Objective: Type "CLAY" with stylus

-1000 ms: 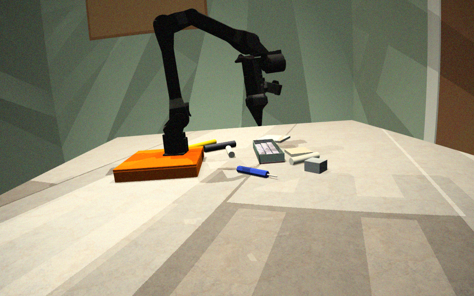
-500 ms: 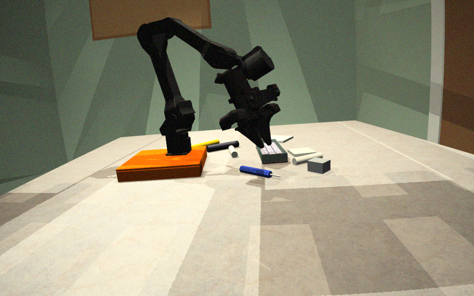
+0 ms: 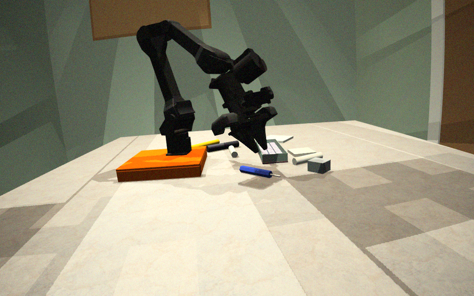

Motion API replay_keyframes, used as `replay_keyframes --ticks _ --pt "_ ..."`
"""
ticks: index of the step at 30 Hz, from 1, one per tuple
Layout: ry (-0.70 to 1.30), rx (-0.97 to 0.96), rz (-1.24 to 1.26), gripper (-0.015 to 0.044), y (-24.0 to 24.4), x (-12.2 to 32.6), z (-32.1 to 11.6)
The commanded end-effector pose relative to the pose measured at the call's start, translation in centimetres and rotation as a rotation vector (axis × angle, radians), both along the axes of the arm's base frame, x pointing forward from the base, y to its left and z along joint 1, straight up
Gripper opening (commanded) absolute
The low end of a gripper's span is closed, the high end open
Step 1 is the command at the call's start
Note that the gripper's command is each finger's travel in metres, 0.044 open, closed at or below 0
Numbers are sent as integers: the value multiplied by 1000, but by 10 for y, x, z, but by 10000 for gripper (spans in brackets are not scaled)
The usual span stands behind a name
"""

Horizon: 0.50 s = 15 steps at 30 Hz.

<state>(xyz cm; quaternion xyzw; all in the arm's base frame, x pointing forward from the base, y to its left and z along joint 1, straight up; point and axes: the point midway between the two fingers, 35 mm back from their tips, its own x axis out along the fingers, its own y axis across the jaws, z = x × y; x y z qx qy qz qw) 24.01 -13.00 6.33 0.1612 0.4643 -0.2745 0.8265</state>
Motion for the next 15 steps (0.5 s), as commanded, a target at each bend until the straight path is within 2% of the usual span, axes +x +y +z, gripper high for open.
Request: replay_keyframes --ticks 1,15 --pt "5 -3 3 150 0 -2 -4" --pt "5 -3 3 150 0 -3 -15"
